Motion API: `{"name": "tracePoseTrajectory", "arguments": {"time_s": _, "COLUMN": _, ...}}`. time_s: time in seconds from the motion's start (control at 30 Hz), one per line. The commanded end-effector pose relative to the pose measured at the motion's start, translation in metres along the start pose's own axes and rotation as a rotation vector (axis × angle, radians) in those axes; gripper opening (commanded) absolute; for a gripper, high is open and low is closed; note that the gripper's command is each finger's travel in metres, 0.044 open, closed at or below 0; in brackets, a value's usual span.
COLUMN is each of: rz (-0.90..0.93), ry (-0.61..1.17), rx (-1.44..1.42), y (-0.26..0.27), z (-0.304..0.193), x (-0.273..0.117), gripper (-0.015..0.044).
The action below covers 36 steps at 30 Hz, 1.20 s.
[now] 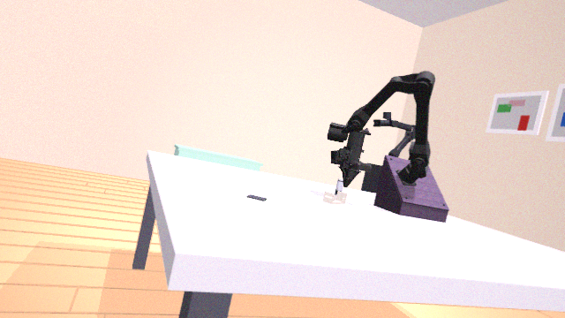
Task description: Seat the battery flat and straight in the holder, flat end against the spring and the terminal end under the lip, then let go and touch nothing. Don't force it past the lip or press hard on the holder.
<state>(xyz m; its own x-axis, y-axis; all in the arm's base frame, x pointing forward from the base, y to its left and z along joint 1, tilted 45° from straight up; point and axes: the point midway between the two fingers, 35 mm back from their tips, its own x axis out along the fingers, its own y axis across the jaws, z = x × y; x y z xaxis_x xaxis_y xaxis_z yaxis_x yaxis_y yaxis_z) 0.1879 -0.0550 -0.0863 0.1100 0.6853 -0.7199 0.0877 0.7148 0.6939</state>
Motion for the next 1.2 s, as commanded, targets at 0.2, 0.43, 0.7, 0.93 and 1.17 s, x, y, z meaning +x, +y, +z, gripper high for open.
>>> {"name": "tracePoseTrajectory", "arguments": {"time_s": 0.2, "rz": 0.0, "ry": -0.005, "rx": 0.0, "y": -0.017, "z": 0.002, "x": 0.0, "gripper": 0.0}}
{"name": "tracePoseTrajectory", "arguments": {"time_s": 0.43, "rz": -0.002, "ry": -0.005, "rx": 0.0, "y": -0.028, "z": 0.002, "x": 0.0, "gripper": 0.0}}
{"name": "tracePoseTrajectory", "arguments": {"time_s": 0.7, "rz": -0.003, "ry": -0.005, "rx": 0.0, "y": -0.042, "z": 0.002, "x": 0.0, "gripper": 0.0}}
{"name": "tracePoseTrajectory", "arguments": {"time_s": 0.93, "rz": -0.003, "ry": -0.005, "rx": -0.001, "y": -0.053, "z": 0.001, "x": 0.0, "gripper": 0.0}}
{"name": "tracePoseTrajectory", "arguments": {"time_s": 1.17, "rz": -0.002, "ry": -0.005, "rx": -0.001, "y": -0.064, "z": 0.0, "x": 0.001, "gripper": 0.0}}
